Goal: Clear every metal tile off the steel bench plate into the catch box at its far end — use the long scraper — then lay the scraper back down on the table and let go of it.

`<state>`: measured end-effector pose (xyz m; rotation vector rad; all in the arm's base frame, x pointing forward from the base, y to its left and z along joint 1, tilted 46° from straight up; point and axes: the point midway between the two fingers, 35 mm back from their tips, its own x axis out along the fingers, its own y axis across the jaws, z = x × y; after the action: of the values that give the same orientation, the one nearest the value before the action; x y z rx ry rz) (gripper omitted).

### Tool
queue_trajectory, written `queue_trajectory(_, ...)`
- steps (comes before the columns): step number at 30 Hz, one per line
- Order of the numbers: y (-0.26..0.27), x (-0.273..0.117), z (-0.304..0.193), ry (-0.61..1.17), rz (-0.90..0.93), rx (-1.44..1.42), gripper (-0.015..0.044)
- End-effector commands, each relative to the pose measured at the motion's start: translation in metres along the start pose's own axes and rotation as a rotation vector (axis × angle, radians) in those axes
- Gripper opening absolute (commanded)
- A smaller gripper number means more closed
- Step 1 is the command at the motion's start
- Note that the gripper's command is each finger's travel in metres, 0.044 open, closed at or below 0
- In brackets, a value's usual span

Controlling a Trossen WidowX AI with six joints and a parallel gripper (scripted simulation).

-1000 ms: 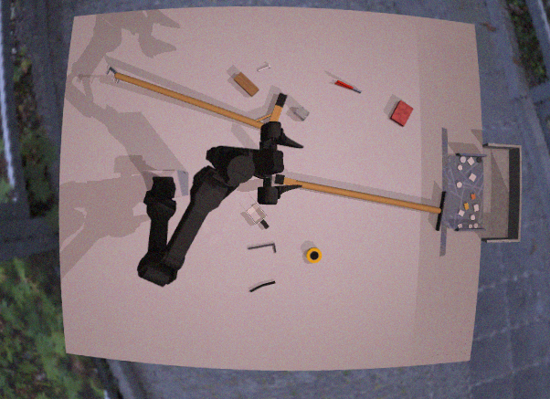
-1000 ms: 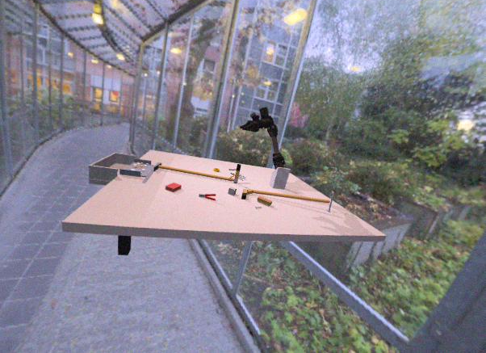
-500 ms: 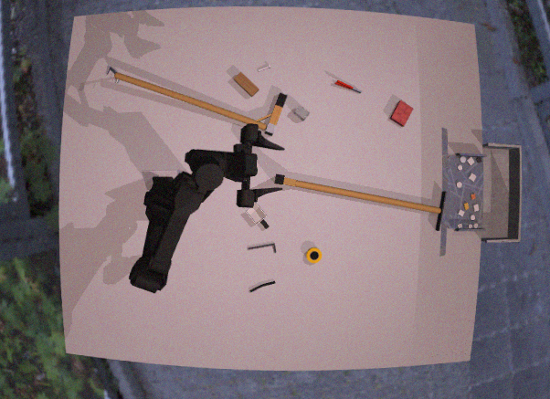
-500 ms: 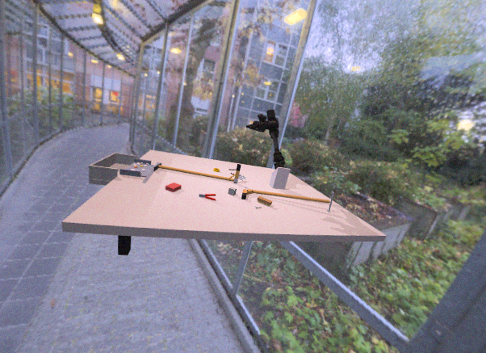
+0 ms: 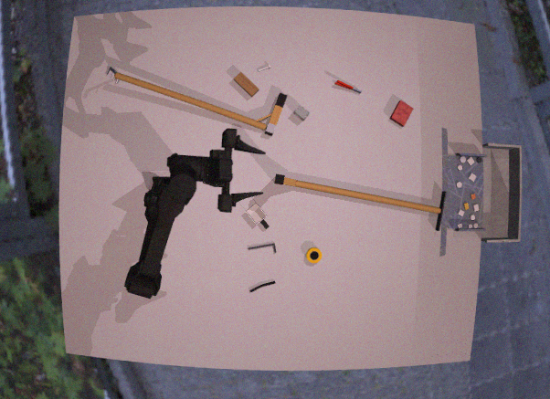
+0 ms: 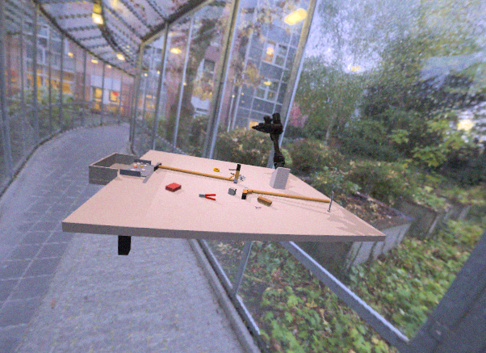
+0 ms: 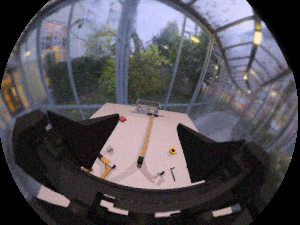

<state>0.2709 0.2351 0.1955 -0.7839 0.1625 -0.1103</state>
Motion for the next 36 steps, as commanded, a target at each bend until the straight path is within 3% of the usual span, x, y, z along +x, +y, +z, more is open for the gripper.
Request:
queue_trajectory(1, -0.0038, -0.0104, -0.0065, -0.018, -0.001, -0.001, 0.0440)
queue_trajectory(36, -0.0057, -0.0184, -0.0100, -0.036, 0.001, 0.006, 0.0440)
